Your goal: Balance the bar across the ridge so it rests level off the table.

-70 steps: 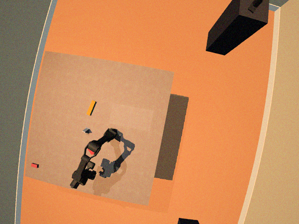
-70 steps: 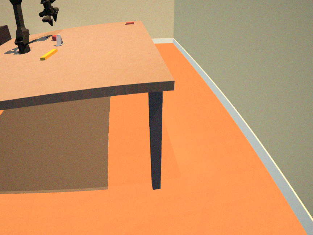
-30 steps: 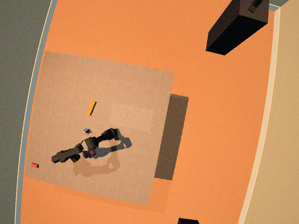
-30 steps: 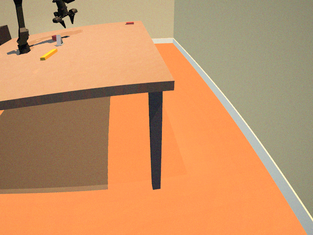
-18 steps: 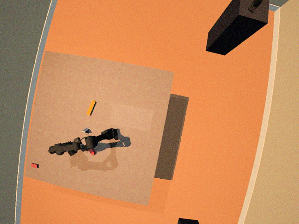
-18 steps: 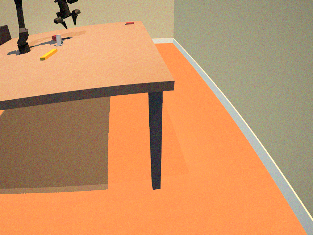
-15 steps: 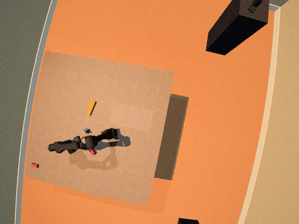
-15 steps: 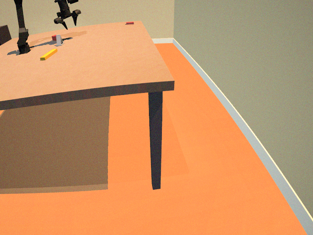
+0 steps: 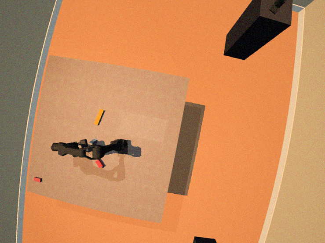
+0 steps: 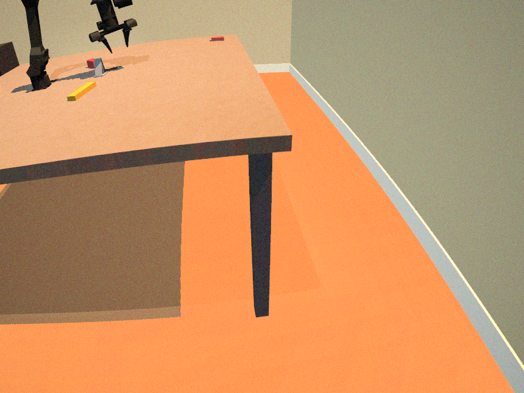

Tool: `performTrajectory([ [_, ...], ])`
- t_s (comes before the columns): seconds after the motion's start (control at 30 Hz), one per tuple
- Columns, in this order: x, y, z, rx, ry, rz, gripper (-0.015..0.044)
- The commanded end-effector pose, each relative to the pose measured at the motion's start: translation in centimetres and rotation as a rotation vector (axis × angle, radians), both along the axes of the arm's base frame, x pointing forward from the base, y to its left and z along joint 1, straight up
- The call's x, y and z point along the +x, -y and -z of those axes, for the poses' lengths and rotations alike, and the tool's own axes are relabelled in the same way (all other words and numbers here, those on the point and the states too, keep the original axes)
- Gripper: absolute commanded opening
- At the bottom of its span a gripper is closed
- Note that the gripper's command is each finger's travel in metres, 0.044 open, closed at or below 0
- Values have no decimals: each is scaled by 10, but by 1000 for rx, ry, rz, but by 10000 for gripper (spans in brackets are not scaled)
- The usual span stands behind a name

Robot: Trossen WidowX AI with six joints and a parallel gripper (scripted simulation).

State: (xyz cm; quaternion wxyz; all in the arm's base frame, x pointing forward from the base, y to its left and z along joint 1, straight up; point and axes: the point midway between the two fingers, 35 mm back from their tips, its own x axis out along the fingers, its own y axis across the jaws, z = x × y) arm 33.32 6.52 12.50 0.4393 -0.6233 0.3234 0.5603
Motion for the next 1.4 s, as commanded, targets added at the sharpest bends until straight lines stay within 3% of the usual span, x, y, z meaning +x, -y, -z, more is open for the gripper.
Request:
performTrajectory([
  [0.0,3,20,0,-12,-6,39,315],
  [0.67,-7,122,2,-40,-55,262,315],
  [1.37,-49,219,4,-52,-112,503,315],
])
